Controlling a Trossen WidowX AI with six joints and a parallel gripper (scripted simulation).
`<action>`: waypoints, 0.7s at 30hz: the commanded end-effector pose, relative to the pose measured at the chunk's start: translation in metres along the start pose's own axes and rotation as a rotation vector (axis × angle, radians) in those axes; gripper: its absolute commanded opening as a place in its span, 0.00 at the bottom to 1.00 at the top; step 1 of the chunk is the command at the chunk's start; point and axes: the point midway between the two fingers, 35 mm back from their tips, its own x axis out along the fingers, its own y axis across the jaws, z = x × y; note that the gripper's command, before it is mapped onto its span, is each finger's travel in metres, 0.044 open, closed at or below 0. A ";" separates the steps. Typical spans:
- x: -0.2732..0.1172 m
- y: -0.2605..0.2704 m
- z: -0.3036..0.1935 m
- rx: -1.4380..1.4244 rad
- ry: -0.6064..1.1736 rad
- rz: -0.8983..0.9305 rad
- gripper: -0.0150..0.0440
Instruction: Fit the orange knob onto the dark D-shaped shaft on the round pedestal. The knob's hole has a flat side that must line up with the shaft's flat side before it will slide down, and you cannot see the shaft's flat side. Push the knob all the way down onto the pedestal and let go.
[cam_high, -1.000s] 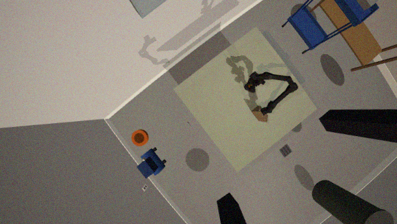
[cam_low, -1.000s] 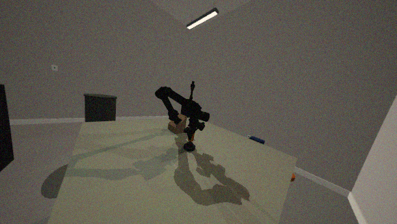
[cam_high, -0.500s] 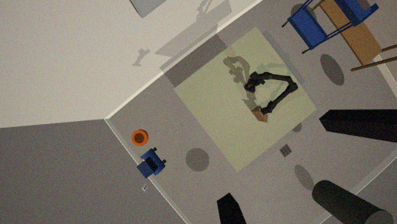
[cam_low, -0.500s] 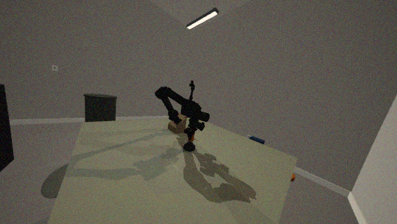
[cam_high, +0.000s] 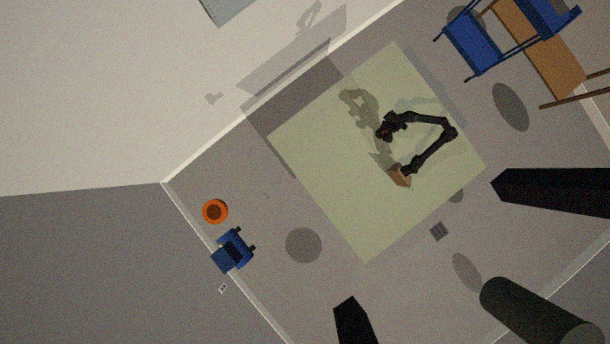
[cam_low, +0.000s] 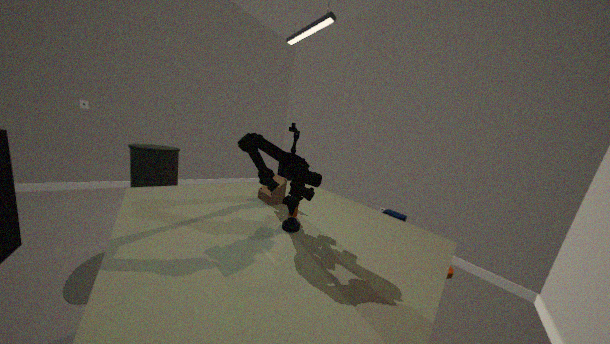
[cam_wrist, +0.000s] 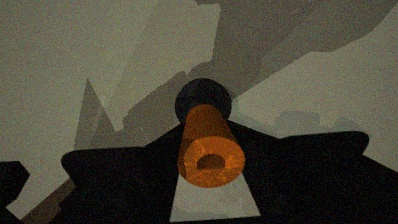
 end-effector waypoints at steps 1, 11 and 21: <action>-0.003 -0.002 0.000 -0.020 -0.003 -0.005 0.25; -0.001 -0.002 0.001 -0.204 -0.003 -0.005 0.25; 0.002 -0.001 0.001 -0.205 -0.003 -0.005 0.25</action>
